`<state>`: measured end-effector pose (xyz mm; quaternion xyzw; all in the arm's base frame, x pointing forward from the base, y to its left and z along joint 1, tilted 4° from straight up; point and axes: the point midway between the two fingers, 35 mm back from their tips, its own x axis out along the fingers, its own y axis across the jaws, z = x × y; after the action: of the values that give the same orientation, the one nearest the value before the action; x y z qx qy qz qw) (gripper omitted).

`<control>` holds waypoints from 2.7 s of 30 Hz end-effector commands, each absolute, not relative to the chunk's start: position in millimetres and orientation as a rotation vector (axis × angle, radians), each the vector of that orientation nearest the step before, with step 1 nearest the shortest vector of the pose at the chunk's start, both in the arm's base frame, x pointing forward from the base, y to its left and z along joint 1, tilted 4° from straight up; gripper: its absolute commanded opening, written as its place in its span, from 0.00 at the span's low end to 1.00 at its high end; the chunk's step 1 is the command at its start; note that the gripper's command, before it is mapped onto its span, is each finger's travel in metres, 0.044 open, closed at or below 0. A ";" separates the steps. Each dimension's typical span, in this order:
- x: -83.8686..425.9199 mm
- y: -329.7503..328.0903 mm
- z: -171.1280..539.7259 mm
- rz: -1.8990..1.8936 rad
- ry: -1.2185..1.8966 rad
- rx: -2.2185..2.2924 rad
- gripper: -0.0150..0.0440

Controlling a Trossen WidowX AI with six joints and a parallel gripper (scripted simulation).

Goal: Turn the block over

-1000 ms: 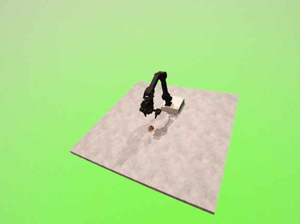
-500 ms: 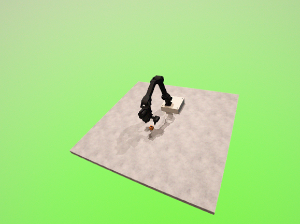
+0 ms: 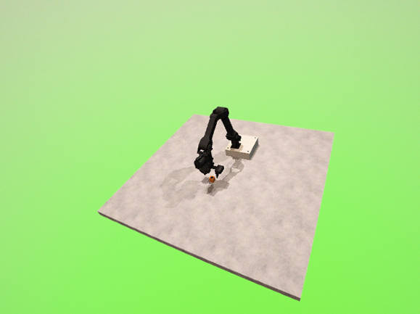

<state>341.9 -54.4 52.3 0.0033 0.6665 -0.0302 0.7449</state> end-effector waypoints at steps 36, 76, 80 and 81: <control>341.8 -54.4 19.4 -0.062 1.471 0.013 0.39; 340.5 -54.3 37.9 -0.061 1.124 0.008 0.25; 338.9 -54.1 37.8 -0.061 1.059 0.005 0.25; 338.4 -54.1 37.8 -0.060 1.043 0.004 0.25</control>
<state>341.7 -54.8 39.6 0.0029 0.5148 -0.0318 0.8567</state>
